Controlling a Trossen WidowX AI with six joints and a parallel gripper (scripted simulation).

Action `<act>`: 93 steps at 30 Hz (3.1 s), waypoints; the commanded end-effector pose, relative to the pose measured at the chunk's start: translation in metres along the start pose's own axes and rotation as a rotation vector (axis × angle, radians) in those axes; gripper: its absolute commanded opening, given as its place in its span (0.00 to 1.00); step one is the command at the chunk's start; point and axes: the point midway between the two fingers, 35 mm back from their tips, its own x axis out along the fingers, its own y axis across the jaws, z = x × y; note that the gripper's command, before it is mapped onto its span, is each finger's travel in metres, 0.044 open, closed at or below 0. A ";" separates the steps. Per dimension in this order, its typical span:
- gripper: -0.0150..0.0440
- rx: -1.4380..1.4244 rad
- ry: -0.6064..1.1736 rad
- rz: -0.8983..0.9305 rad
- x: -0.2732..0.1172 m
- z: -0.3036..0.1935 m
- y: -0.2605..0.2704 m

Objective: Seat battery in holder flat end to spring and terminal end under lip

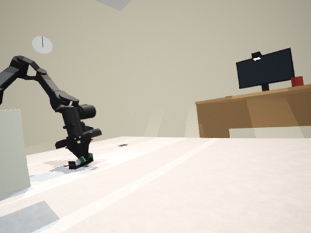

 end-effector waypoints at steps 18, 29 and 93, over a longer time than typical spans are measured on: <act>0.37 -0.017 0.171 -0.021 0.003 -0.006 0.012; 0.37 -0.018 0.187 -0.025 0.005 -0.005 0.013; 0.76 -0.018 0.180 -0.026 -0.044 0.017 0.001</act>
